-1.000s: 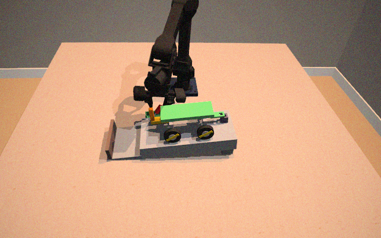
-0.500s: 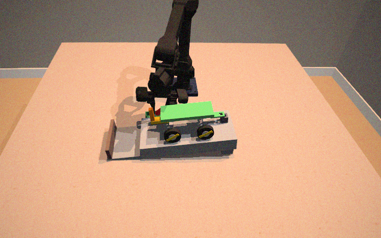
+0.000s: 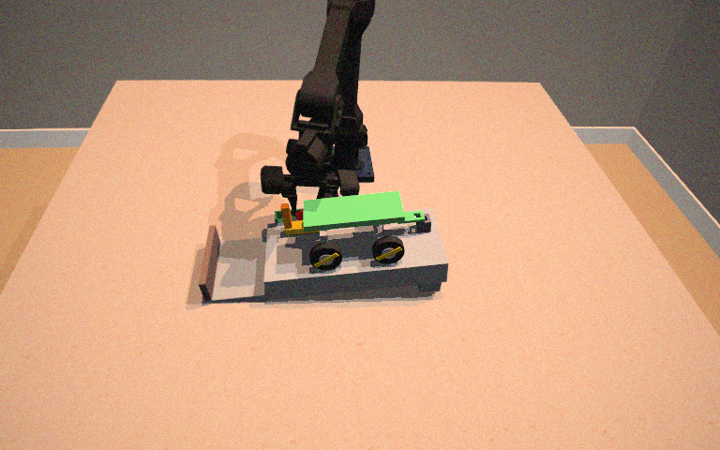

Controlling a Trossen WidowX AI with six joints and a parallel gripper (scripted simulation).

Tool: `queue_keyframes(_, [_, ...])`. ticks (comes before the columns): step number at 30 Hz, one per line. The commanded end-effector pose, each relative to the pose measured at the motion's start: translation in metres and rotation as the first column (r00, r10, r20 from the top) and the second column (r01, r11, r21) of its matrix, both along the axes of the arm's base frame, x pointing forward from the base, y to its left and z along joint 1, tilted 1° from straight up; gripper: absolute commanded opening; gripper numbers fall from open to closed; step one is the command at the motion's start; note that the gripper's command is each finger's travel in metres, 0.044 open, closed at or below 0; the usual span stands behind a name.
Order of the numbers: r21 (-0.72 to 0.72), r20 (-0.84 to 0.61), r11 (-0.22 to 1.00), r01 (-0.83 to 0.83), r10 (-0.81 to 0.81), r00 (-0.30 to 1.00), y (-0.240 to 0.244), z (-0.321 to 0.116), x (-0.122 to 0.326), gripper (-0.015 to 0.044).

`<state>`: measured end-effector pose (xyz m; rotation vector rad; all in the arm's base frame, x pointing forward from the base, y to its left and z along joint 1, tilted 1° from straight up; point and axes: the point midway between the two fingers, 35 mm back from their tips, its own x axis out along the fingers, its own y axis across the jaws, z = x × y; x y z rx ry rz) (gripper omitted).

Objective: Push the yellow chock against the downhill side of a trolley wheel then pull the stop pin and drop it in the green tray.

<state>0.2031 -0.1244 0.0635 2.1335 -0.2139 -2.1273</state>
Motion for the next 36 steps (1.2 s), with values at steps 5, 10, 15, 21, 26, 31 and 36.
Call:
queue_keyframes(5, [-0.004, -0.005, 1.000, 0.004, -0.004, 1.000, 0.0032, -0.0037, -0.0014, 0.0190])
queue_keyframes(10, [-0.004, -0.005, 1.000, 0.004, -0.004, 1.000, 0.0055, -0.0056, -0.0012, 0.0190])
queue_keyframes(15, [-0.004, -0.005, 1.000, 0.004, -0.004, 1.000, 0.0075, -0.0072, -0.0012, 0.0190])
queue_keyframes(21, [-0.004, -0.005, 1.000, 0.004, -0.004, 1.000, 0.0094, -0.0091, -0.0015, 0.0190])
queue_keyframes(26, [0.000, 0.001, 1.000, 0.000, 0.000, 1.000, 0.0094, -0.0076, 0.0006, 0.0242])
queue_keyframes(31, [0.000, 0.001, 1.000, 0.000, 0.000, 1.000, 0.0094, -0.0076, 0.0006, 0.0340])
queue_keyframes(36, [0.000, 0.000, 1.000, 0.001, -0.001, 1.000, 0.0096, -0.0044, 0.0003, 0.0340])
